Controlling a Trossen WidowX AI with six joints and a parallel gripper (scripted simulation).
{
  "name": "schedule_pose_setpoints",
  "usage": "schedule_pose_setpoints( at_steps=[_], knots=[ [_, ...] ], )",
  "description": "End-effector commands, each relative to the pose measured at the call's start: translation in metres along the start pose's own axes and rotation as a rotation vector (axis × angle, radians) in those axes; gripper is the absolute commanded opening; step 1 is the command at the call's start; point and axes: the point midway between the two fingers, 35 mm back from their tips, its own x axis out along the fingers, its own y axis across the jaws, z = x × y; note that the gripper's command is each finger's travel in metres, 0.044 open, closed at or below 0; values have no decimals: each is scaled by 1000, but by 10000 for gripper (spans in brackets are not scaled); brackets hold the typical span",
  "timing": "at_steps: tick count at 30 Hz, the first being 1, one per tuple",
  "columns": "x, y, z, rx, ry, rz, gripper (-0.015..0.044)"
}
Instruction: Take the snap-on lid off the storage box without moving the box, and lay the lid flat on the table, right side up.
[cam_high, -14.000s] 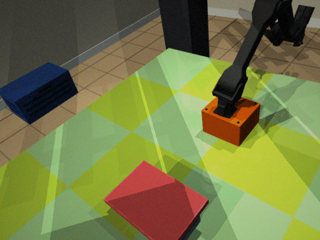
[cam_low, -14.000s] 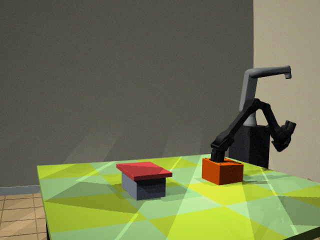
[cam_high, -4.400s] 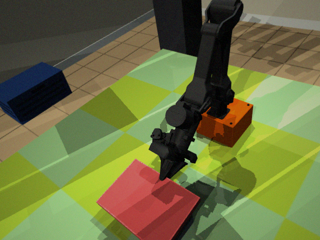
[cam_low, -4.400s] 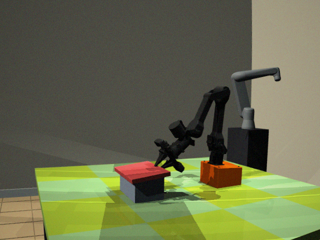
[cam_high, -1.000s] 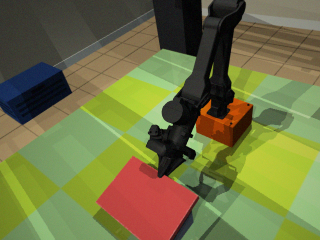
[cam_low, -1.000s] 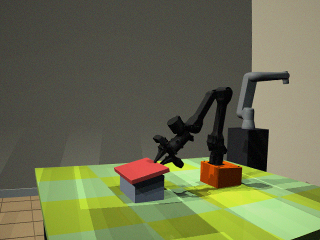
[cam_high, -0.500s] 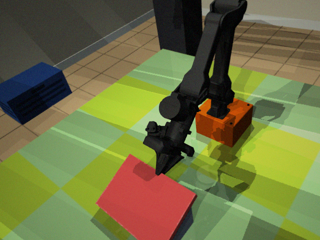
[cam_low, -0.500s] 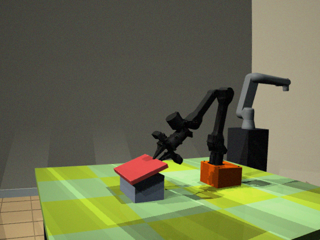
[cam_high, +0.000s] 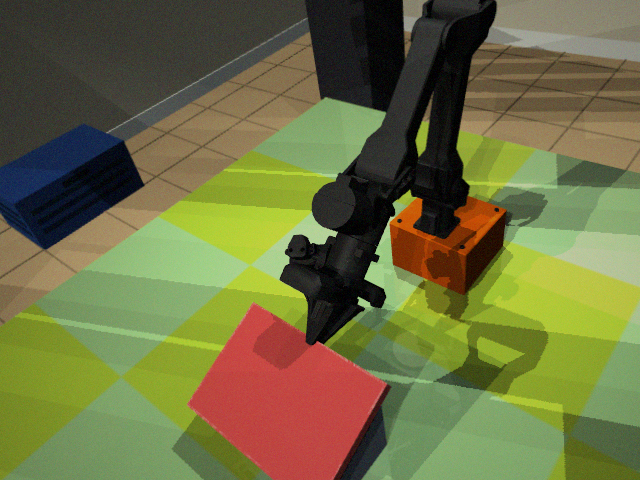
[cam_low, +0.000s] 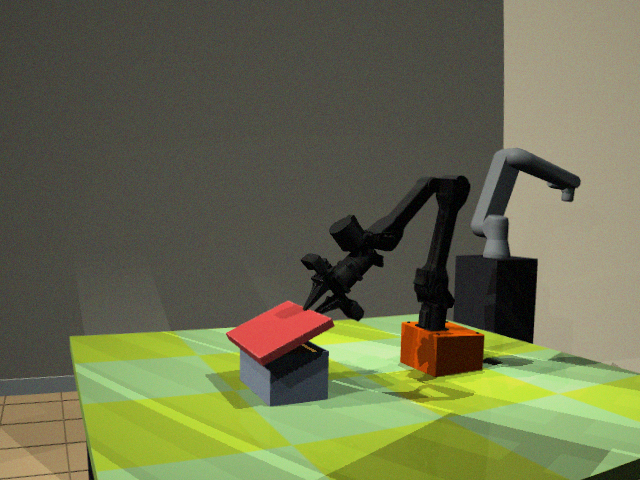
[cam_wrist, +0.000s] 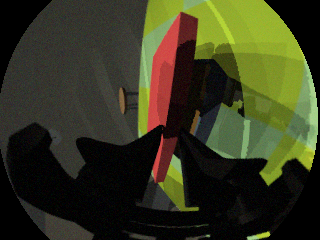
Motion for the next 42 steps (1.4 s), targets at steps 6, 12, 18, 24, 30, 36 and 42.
schedule_pose_setpoints(
  at_steps=[6, 12, 18, 24, 30, 36, 42],
  knots=[
    [-11, 18, -1, -5, 7, 29, 0],
    [-16, 24, -1, -5, 7, 29, 0],
    [-21, 30, -1, -5, 7, 29, 0],
    [-26, 36, -1, -5, 7, 29, 0],
    [-32, 42, -1, -5, 7, 29, 0],
    [-37, 48, -1, -5, 7, 29, 0],
    [-42, 54, -1, -5, 7, 29, 0]
  ],
)
